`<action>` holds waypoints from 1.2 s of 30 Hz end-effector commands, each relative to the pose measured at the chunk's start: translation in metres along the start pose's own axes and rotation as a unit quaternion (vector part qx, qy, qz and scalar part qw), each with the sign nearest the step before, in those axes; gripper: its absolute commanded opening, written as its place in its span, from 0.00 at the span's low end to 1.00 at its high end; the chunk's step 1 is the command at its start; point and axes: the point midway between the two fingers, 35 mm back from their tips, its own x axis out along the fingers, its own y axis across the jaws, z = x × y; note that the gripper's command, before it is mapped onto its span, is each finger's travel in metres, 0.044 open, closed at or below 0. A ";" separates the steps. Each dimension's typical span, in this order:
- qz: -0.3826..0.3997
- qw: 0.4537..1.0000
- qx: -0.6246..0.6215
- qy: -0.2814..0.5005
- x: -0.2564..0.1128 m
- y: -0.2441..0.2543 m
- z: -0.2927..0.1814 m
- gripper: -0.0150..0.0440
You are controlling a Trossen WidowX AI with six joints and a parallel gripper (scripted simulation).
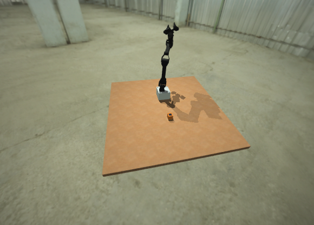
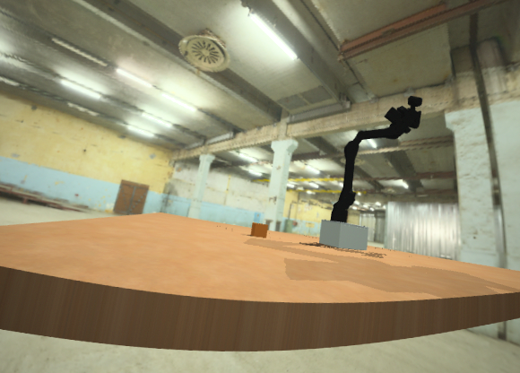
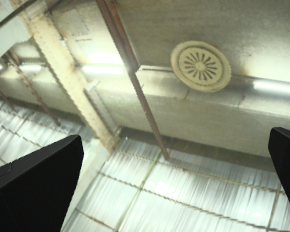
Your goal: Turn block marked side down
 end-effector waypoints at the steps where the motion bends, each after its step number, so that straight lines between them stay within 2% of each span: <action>1: 0.000 1.000 -0.001 0.001 0.000 0.000 -0.001 0.98; 4: 0.000 1.000 -0.011 0.022 -0.002 -0.006 -0.017 1.00; 9: -0.003 0.994 -0.045 0.099 -0.016 -0.032 -0.074 1.00; 21: -0.042 0.957 -0.111 0.264 -0.079 -0.123 -0.182 1.00; 28: -0.083 0.920 -0.131 0.359 -0.139 -0.189 -0.229 1.00; 36: -0.156 0.853 -0.132 0.480 -0.231 -0.272 -0.267 1.00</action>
